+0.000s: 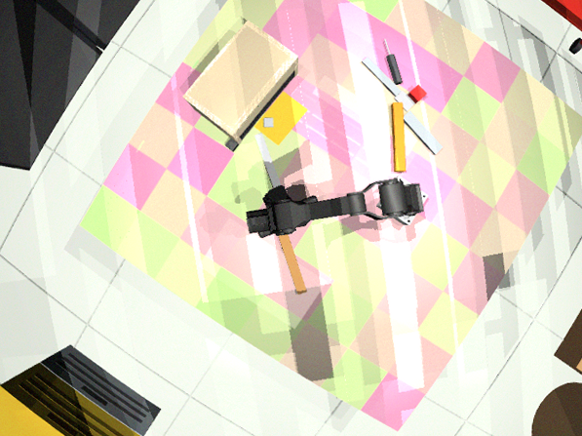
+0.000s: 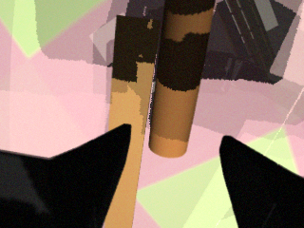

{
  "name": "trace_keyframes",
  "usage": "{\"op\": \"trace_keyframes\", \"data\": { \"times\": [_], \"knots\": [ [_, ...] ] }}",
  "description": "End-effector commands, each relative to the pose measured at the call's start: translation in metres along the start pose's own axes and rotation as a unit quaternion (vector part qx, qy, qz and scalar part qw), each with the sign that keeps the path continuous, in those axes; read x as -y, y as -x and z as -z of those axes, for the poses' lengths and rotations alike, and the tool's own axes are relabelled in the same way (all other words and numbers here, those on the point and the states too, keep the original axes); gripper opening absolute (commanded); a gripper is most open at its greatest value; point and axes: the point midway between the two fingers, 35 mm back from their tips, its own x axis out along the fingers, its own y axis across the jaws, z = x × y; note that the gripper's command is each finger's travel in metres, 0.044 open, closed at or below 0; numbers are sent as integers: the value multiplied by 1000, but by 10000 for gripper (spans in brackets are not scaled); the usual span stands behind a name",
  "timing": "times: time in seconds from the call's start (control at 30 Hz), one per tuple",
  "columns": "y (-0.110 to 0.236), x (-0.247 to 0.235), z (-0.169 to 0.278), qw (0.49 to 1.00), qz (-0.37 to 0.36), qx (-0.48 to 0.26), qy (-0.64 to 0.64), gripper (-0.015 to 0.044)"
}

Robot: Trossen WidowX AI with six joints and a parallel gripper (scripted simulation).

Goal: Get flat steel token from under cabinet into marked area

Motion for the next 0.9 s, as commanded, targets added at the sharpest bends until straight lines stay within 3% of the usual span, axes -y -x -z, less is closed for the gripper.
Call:
{"op": "trace_keyframes", "data": {
  "times": [0.0,0.87],
  "knots": [
    [-9,1,-1,1000,0,2,-2,270],
    [-44,0,-1,1000,0,2,-2,270]
  ]
}}
